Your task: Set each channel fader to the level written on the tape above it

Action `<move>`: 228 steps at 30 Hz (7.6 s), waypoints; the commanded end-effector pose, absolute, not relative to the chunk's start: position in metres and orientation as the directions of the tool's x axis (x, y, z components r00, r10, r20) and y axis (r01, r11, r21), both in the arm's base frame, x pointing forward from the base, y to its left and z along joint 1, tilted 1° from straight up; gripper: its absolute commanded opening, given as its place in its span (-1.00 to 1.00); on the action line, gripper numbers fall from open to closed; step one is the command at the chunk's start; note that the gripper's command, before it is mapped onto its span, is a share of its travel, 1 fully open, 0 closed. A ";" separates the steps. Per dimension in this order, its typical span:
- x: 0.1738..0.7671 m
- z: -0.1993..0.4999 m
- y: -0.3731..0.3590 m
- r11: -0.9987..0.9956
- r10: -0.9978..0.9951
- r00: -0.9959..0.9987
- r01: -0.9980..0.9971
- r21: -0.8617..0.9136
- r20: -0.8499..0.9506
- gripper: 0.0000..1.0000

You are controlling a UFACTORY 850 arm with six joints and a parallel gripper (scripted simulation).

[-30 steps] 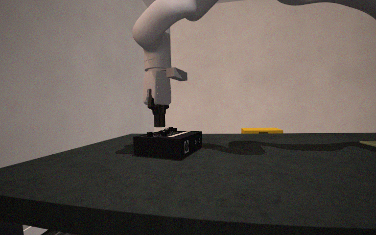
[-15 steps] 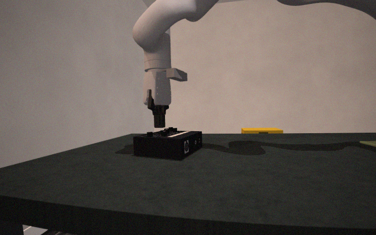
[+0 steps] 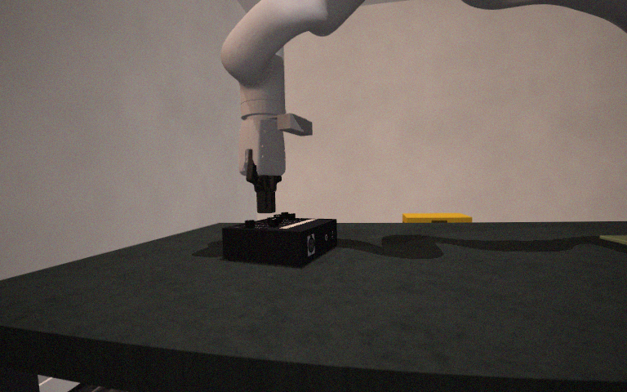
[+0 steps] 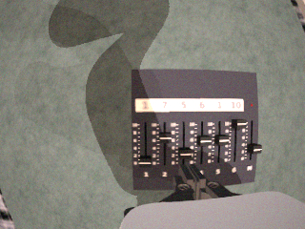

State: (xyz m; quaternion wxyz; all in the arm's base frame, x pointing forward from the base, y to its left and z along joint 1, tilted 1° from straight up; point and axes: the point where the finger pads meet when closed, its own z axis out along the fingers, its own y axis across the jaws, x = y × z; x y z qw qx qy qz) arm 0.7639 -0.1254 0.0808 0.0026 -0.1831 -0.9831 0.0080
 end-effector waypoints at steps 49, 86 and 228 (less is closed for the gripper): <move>0.766 0.082 -0.126 0.933 0.360 -0.933 0.360 -0.016 0.000 -1.00; 0.766 0.076 -0.126 0.933 0.360 -0.933 0.360 -0.016 0.000 -1.00; 0.758 0.110 -0.122 0.933 0.360 -0.933 0.360 -0.016 0.000 -1.00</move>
